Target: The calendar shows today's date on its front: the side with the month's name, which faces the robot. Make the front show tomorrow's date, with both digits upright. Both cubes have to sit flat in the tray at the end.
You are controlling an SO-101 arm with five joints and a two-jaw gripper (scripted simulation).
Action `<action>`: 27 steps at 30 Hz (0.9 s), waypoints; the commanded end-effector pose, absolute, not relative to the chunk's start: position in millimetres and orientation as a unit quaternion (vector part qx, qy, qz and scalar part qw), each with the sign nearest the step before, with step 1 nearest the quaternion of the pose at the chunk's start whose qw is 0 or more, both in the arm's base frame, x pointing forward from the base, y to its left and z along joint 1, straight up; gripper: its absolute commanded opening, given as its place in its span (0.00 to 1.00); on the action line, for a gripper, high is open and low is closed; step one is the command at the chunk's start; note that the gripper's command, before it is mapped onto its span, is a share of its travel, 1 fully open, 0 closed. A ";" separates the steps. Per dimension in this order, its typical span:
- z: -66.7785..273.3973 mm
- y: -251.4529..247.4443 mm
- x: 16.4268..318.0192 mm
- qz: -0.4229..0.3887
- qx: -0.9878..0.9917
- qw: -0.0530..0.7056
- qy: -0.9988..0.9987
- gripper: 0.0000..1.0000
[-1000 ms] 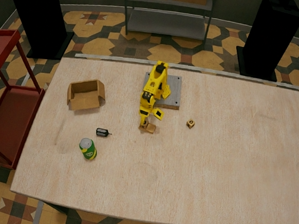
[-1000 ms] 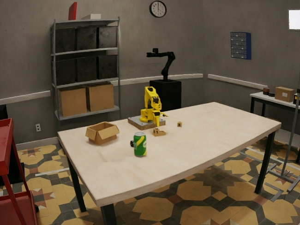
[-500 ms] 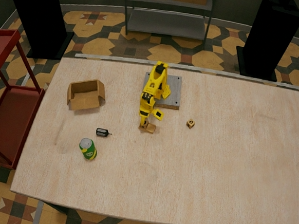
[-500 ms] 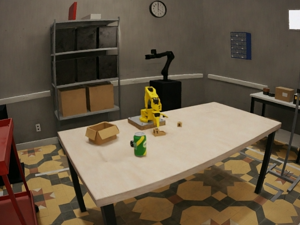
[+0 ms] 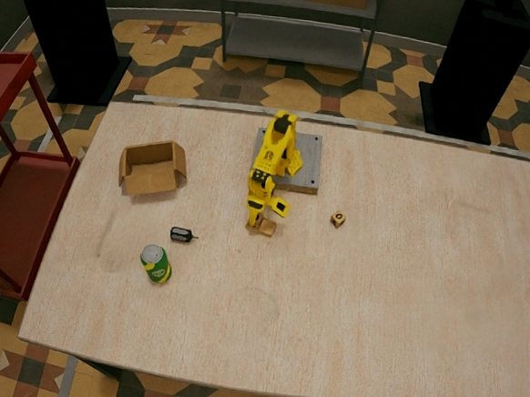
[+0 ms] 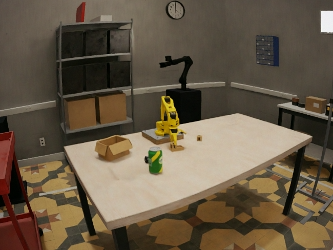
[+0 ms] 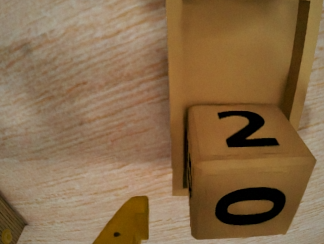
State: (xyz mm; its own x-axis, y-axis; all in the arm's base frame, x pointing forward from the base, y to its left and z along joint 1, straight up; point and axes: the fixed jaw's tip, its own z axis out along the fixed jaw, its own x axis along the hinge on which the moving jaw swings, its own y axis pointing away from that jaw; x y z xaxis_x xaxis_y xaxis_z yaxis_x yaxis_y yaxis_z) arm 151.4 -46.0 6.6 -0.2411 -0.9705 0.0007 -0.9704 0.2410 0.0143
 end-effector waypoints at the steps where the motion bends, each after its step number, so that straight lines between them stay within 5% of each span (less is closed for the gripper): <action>1: -0.4 -46.7 150.3 -0.006 0.617 0.004 -0.787 0.35; 27: -11.2 -46.3 149.0 -0.006 0.617 0.004 -0.787 0.35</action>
